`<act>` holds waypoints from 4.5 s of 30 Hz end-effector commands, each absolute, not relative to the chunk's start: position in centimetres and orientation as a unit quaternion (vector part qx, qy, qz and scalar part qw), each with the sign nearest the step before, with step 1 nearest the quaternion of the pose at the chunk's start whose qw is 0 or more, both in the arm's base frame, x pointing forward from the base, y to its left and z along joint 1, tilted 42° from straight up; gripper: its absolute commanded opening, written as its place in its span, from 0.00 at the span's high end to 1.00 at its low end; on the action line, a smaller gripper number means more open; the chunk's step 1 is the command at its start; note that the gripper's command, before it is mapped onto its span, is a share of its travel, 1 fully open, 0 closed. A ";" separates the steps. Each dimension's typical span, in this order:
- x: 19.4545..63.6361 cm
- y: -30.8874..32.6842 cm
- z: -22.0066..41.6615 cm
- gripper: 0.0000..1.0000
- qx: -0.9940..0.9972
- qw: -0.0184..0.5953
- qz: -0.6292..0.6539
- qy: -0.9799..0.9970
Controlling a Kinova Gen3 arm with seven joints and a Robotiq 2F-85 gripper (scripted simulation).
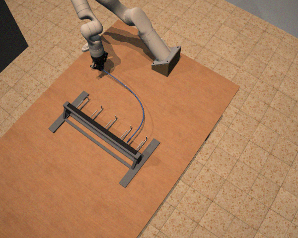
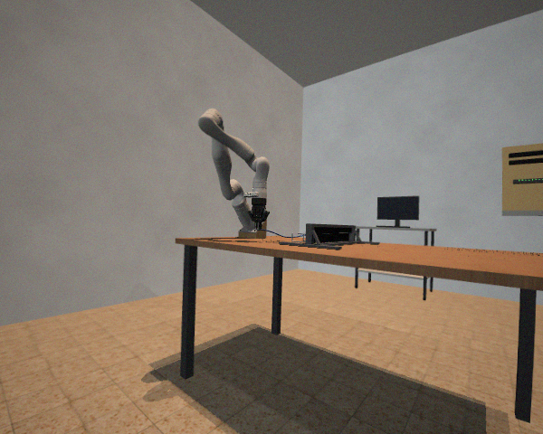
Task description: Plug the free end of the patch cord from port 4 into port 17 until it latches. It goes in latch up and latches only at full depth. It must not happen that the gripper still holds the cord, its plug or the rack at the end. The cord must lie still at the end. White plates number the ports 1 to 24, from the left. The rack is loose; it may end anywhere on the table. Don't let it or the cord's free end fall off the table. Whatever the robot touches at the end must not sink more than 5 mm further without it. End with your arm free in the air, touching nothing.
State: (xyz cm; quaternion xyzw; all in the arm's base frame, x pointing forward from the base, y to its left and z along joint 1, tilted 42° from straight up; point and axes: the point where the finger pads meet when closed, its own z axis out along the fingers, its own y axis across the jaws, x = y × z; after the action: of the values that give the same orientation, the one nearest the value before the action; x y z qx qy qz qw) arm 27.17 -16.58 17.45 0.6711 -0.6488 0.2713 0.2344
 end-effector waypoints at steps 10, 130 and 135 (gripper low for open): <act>27.2 -16.5 17.5 1.00 0.671 0.233 0.272 -0.648; 29.4 -14.5 16.5 1.00 0.730 0.258 0.249 -0.582; 29.7 -14.2 16.4 1.00 0.737 0.261 0.246 -0.573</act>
State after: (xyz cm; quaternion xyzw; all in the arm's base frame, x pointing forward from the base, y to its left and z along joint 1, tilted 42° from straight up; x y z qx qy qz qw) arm 29.53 -14.38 16.50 0.7349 -0.5754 0.2468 0.2606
